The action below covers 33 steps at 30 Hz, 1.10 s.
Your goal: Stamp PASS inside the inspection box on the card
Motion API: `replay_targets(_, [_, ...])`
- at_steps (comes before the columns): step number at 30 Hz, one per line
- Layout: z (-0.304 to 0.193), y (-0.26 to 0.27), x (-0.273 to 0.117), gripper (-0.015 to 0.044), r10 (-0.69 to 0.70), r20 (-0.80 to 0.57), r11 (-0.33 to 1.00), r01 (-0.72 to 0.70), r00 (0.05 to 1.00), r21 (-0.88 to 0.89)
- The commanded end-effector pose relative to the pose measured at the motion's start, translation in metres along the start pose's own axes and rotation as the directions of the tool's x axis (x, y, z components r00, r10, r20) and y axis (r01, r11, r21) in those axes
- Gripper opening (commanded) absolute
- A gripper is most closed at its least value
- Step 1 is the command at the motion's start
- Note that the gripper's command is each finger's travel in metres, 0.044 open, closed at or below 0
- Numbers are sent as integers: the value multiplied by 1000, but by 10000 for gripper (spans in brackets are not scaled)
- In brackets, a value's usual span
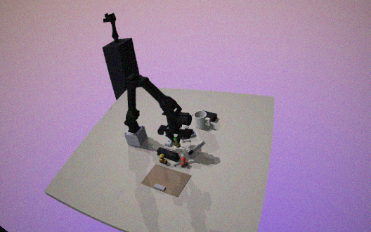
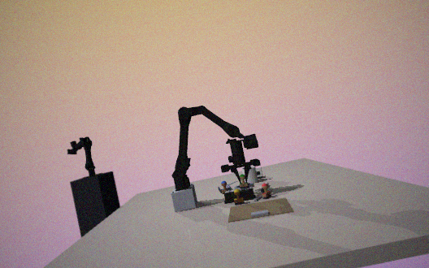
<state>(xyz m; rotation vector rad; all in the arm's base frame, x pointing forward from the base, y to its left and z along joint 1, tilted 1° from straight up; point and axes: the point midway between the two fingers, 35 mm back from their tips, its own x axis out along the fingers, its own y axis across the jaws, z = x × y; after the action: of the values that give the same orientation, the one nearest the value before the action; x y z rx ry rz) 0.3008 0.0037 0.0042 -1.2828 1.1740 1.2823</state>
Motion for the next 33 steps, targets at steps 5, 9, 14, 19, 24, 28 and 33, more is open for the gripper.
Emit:
replay_targets(5, [0,-4,-17,0,-15,0,1000,15,1000,-3])
replay_targets(9, [0,-3,-24,0,-15,0,1000,15,1000,-3])
replay_targets(14, [0,-2,-32,0,-15,0,1000,15,1000,-3])
replay_targets(19, [0,-2,-35,0,-15,0,1000,15,1000,-3])
replay_targets(24, [6,-11,-36,0,-16,0,1000,16,1000,-3])
replay_targets(28, [17,-26,-38,0,-17,1,1000,17,1000,-2])
replay_targets(33, [32,-44,-39,0,-19,2,1000,19,1000,-1])
